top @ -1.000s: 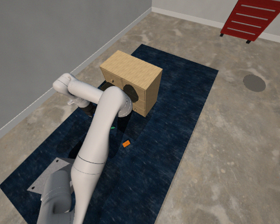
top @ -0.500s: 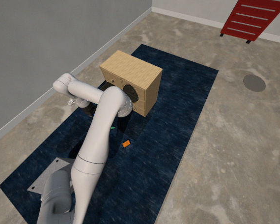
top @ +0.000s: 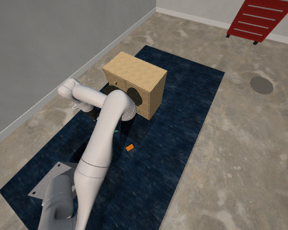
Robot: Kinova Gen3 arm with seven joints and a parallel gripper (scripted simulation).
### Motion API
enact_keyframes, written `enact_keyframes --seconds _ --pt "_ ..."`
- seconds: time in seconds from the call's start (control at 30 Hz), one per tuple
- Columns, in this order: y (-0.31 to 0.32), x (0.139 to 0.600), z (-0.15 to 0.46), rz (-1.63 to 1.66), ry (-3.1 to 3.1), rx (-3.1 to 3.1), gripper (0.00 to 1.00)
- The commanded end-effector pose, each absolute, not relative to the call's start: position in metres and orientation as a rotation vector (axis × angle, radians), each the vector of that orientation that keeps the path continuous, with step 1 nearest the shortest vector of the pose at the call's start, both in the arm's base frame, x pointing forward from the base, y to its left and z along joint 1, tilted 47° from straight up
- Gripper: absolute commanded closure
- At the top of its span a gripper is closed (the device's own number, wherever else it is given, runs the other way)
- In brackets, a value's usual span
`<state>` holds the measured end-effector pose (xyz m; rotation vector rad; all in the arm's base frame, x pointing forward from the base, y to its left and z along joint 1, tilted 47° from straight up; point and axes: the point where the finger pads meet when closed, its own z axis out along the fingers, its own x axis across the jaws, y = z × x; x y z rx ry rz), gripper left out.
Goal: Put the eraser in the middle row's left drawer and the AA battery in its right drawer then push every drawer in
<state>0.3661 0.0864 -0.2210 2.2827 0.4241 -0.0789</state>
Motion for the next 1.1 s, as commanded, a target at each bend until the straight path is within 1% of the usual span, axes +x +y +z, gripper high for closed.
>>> enact_keyframes --seconds 0.0,0.63,0.67,1.07 --pt "0.0870 0.3661 -0.2210 -0.078 0.425 2.284 0.25" --pt "0.0870 0.3661 -0.2210 -0.078 0.425 2.284 0.25" --pt "0.0870 0.3661 -0.2210 -0.078 0.425 2.284 0.55" --pt "0.0870 0.3661 -0.2210 -0.078 0.425 2.284 0.55"
